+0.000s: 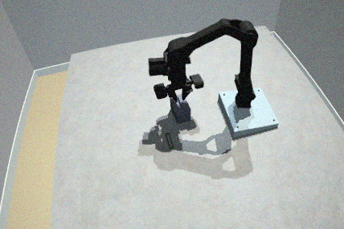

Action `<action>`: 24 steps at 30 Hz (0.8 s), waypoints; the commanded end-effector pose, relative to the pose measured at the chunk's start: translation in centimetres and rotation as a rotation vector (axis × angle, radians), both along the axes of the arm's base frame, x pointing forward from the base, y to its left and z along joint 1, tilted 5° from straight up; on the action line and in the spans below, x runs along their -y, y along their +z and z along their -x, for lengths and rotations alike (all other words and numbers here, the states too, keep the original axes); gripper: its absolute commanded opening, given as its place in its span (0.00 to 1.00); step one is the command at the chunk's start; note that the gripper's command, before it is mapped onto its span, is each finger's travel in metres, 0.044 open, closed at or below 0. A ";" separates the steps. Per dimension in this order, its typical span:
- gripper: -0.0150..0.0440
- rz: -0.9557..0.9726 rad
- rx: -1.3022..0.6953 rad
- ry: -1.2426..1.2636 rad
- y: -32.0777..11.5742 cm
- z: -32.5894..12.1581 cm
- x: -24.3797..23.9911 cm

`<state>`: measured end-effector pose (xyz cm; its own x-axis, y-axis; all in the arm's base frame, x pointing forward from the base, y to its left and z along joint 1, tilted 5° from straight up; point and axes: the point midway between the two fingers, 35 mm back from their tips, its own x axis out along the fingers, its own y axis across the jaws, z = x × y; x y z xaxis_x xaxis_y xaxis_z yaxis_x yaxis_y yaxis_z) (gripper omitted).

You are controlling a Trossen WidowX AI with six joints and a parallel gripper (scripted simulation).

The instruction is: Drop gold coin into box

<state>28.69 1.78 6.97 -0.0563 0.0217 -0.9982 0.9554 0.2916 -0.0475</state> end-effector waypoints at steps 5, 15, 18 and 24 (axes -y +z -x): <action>0.53 0.000 0.000 0.000 0.0 0.0 0.0; 0.84 0.000 0.000 0.000 1.8 -0.1 0.0; 0.97 0.000 -0.004 0.000 3.9 -0.1 0.1; 1.00 0.001 -0.008 -0.001 6.1 0.1 0.1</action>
